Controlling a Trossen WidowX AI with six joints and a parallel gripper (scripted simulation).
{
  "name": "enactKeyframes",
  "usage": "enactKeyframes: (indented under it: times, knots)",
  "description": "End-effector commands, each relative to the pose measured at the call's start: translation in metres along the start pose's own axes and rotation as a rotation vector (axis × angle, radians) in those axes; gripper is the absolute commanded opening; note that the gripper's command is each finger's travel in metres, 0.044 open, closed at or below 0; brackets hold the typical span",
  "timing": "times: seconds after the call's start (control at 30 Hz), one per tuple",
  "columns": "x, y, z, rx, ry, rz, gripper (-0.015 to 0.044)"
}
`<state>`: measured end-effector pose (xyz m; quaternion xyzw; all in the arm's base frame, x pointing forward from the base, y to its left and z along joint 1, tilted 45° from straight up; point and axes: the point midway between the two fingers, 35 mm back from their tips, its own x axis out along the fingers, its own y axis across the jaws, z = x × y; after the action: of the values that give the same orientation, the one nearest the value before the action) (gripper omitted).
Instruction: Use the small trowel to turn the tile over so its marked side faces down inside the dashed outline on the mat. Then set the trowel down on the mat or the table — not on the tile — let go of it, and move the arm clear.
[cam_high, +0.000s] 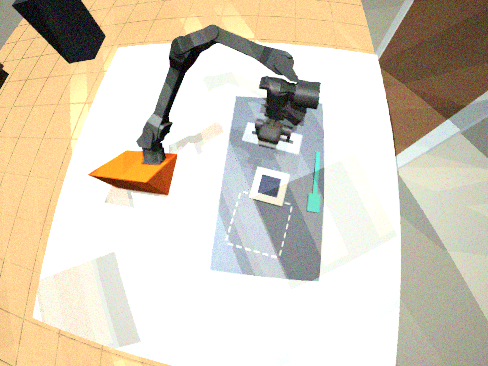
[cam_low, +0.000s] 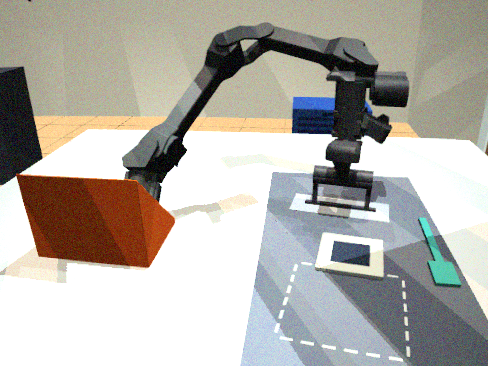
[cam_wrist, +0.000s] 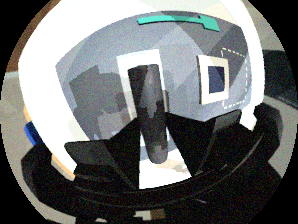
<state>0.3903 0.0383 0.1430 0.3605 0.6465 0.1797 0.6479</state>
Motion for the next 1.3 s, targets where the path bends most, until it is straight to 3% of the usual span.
enactKeyframes:
  times: [0.0, 0.4, 0.73, 0.93, 1.27]
  knots:
    - [0.002, 0.0002, -0.0018, 0.134, 0.009, 0.002, 0.013]
    - [0.002, 0.0002, -0.0018, 0.478, 0.009, 0.001, 0.013]
    - [0.002, 0.0002, -0.0018, 0.497, 0.009, 0.001, 0.013]
    - [0.002, 0.0002, -0.0018, 0.497, 0.009, 0.001, 0.027]
    - [0.002, 0.0002, -0.0018, 0.497, 0.009, 0.001, 0.027]
